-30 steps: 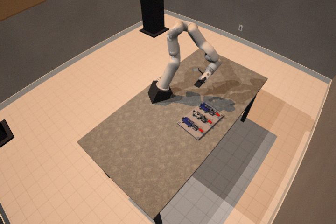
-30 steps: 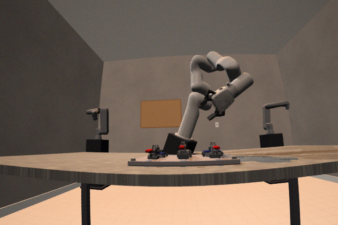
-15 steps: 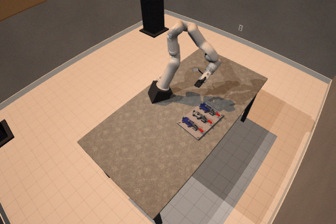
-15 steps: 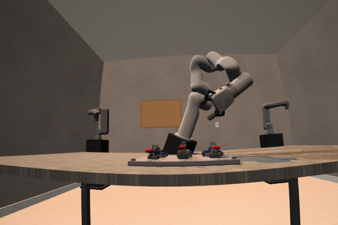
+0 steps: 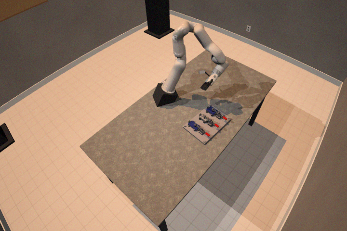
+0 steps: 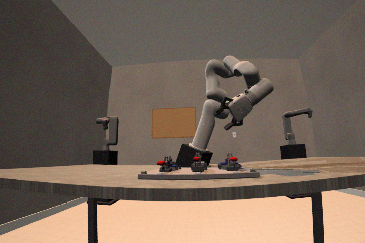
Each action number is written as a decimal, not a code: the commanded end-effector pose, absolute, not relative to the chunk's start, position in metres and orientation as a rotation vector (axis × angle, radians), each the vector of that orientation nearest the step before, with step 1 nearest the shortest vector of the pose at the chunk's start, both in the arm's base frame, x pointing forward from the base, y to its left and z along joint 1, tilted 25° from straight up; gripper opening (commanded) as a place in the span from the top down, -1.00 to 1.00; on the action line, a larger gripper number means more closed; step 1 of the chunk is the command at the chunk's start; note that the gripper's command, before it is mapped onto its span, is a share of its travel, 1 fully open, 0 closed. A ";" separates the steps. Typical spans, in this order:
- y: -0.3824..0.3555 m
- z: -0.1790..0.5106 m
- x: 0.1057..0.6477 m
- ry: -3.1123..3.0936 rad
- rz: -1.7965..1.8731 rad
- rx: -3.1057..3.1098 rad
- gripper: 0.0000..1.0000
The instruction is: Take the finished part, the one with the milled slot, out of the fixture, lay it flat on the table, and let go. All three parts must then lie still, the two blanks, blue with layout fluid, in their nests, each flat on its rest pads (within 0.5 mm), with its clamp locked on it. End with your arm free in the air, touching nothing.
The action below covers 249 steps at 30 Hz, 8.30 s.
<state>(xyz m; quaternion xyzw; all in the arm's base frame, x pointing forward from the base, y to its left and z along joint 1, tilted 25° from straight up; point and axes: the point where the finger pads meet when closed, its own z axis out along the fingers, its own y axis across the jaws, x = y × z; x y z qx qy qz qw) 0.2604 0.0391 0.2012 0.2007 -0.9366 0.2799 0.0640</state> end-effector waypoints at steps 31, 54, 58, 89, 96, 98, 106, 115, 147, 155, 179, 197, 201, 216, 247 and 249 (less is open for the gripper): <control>0.039 0.202 0.261 -2.831 0.844 0.606 -1.00; 0.036 0.169 0.275 -2.883 0.144 0.410 -1.00; 0.032 0.166 0.285 -2.919 -0.006 0.350 -1.00; -0.072 0.177 0.369 -3.277 -0.642 -0.177 -1.00; -0.072 0.177 0.369 -3.277 -0.642 -0.177 -1.00; -0.072 0.177 0.369 -3.277 -0.642 -0.177 -1.00; -0.072 0.177 0.369 -3.277 -0.642 -0.177 1.00; -0.072 0.177 0.369 -3.277 -0.642 -0.177 1.00; -0.072 0.177 0.369 -3.277 -0.642 -0.176 -1.00; -0.072 0.177 0.369 -3.277 -0.642 -0.176 -1.00; -0.072 0.177 0.369 -3.277 -0.642 -0.176 -1.00; -0.072 0.177 0.369 -3.277 -0.642 -0.176 0.05; -0.072 0.177 0.369 -3.277 -0.642 -0.176 0.05; -0.072 0.177 0.369 -3.277 -0.642 -0.176 0.05; -0.072 0.177 0.369 -3.277 -0.642 -0.176 0.05; -0.072 0.177 0.369 -3.277 -0.642 -0.176 0.05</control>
